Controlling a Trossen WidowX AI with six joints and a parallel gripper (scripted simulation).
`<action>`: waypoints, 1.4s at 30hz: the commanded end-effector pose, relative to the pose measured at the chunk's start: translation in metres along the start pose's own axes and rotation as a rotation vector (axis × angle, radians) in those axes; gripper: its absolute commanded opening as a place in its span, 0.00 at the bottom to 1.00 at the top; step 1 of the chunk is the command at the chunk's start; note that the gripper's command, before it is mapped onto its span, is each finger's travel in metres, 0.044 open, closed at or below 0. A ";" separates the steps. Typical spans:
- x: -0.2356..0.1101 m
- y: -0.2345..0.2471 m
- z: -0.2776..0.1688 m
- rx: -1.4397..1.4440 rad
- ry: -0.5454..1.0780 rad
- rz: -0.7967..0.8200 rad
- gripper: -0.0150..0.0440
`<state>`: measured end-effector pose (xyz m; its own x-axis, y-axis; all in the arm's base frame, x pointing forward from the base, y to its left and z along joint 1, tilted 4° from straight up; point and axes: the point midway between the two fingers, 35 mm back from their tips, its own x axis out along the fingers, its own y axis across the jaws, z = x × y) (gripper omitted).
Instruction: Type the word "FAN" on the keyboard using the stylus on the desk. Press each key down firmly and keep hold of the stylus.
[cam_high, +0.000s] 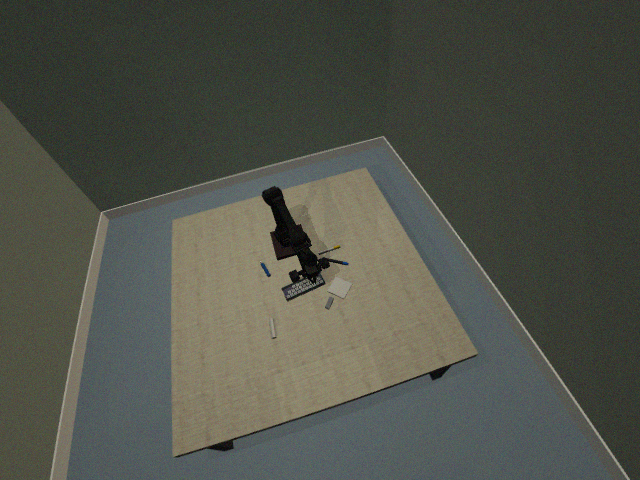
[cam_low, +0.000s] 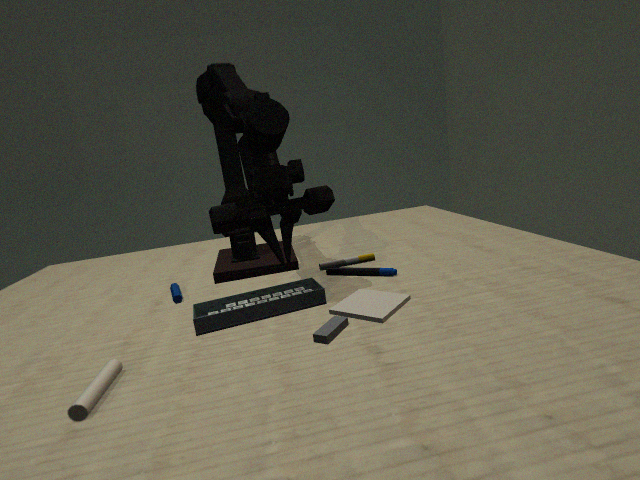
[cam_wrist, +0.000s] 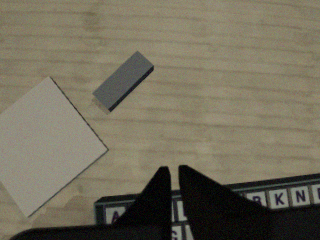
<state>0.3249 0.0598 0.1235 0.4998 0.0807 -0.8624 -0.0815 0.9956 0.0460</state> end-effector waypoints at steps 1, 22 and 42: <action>0.023 0.022 -0.058 -0.029 0.436 -0.018 0.25; 0.022 -0.037 -0.055 -0.031 0.436 -0.024 0.25; 0.020 -0.114 -0.053 -0.033 0.436 -0.032 0.25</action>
<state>0.2969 -0.0299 0.0740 0.0923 0.0127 -0.9956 -0.1003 0.9949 0.0034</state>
